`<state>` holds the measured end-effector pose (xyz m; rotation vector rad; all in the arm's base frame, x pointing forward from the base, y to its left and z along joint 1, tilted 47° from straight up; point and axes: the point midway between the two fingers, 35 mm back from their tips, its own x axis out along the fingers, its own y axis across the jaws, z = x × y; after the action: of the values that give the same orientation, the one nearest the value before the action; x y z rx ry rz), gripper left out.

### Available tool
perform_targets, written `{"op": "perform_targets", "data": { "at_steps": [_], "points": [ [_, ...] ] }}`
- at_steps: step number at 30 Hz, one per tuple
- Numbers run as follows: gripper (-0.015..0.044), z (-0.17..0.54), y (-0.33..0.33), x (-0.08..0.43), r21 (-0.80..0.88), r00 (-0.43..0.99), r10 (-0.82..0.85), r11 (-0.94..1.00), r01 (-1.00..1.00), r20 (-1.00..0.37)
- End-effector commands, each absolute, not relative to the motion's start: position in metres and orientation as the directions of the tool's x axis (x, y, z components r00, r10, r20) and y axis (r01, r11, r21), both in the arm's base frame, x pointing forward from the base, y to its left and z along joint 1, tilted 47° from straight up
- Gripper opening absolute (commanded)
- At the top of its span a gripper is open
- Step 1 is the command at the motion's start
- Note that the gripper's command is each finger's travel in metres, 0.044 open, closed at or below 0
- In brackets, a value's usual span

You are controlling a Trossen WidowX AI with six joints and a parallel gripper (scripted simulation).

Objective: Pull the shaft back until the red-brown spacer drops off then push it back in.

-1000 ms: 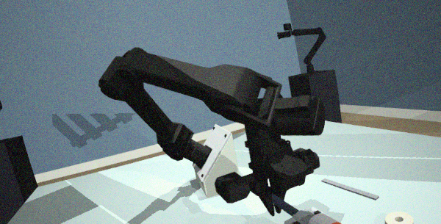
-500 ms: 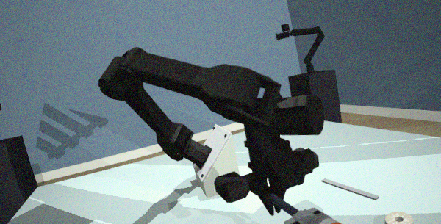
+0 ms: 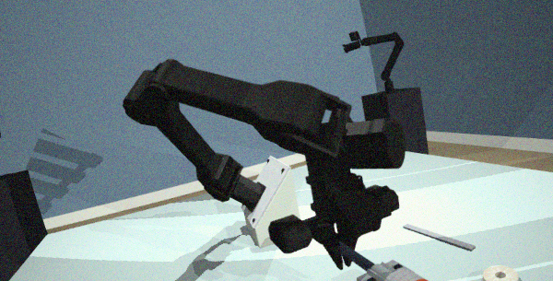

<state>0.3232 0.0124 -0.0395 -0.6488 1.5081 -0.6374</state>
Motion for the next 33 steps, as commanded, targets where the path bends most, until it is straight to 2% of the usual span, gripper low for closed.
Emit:
{"op": "perform_targets", "data": {
  "at_steps": [1, 33],
  "points": [
    [0.0000, -0.0404, 0.0125, 0.3206, -0.728, -0.034, -0.728, 0.685, -0.020, -0.684],
    [0.0000, -0.0403, 0.0126, 0.3164, -0.728, -0.034, -0.728, 0.685, -0.020, -0.684]
  ]
}}
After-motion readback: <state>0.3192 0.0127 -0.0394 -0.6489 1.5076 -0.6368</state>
